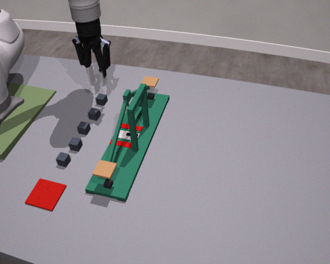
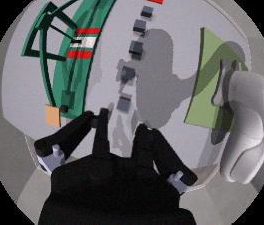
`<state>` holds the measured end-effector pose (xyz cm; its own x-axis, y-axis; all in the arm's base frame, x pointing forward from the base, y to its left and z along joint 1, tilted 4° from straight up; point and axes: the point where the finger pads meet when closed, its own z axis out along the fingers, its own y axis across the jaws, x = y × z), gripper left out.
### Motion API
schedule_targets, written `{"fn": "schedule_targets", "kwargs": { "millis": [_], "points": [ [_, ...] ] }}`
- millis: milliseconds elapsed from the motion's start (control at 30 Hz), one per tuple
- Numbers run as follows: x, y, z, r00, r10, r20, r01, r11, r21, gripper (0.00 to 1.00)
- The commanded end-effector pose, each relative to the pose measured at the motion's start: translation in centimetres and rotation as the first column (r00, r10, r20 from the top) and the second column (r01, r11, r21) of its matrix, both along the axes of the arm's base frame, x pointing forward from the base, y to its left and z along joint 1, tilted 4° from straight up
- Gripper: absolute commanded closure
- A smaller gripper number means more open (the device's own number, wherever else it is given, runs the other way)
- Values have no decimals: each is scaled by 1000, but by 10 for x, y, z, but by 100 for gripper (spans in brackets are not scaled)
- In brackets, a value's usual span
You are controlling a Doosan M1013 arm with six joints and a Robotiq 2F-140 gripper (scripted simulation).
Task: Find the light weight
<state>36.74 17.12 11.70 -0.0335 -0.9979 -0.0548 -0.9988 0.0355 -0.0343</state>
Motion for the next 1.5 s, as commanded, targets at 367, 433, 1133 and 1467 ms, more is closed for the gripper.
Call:
{"fn": "schedule_targets", "kwargs": {
  "millis": [367, 433, 1133, 1467],
  "points": [
    [1, 1, -16, 1000, 0, 0, 0, 1000, 0, 65],
    [1, 1, -18, 1000, 0, 0, 0, 1000, 0, 65],
    [2, 2, -44, 1000, 0, 0, 0, 1000, 0, 65],
    [2, 2, -49, 1000, 0, 0, 0, 1000, 0, 65]
  ]
}}
